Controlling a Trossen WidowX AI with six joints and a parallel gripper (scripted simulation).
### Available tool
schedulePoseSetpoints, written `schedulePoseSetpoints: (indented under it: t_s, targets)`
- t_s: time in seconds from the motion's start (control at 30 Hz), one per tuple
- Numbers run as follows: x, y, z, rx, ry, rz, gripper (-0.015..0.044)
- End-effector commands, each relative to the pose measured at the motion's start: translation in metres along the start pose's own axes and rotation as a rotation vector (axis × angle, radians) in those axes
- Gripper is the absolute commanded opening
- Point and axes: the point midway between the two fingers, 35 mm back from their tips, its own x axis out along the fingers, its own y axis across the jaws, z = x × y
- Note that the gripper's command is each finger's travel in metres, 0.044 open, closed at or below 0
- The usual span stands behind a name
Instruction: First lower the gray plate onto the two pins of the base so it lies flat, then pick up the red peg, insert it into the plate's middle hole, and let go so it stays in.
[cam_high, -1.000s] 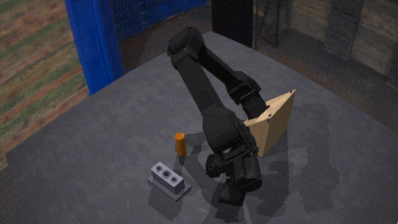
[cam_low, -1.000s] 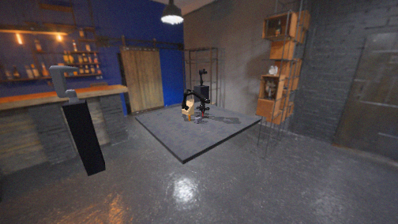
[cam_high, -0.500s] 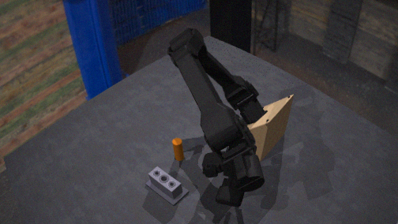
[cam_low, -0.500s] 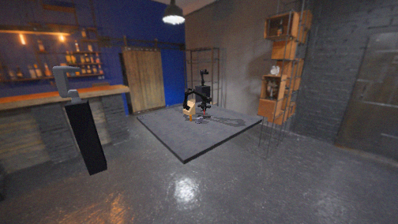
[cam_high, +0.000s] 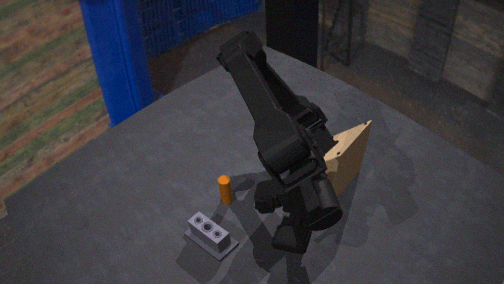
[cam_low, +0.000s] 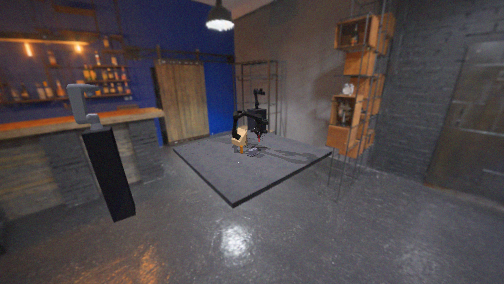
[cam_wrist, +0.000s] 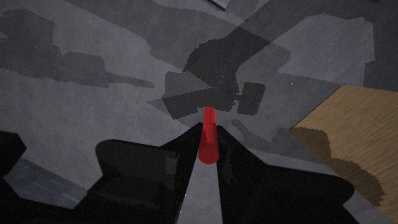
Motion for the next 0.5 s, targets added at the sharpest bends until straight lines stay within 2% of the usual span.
schedulePoseSetpoints:
  t_s: [0.0, 0.47]
  targets:
    - [0.002, -0.001, 0.004, -0.006, -0.001, -0.008, 0.0]
    - [-0.001, 0.012, 0.038, -0.007, 0.015, -0.004, 0.0]
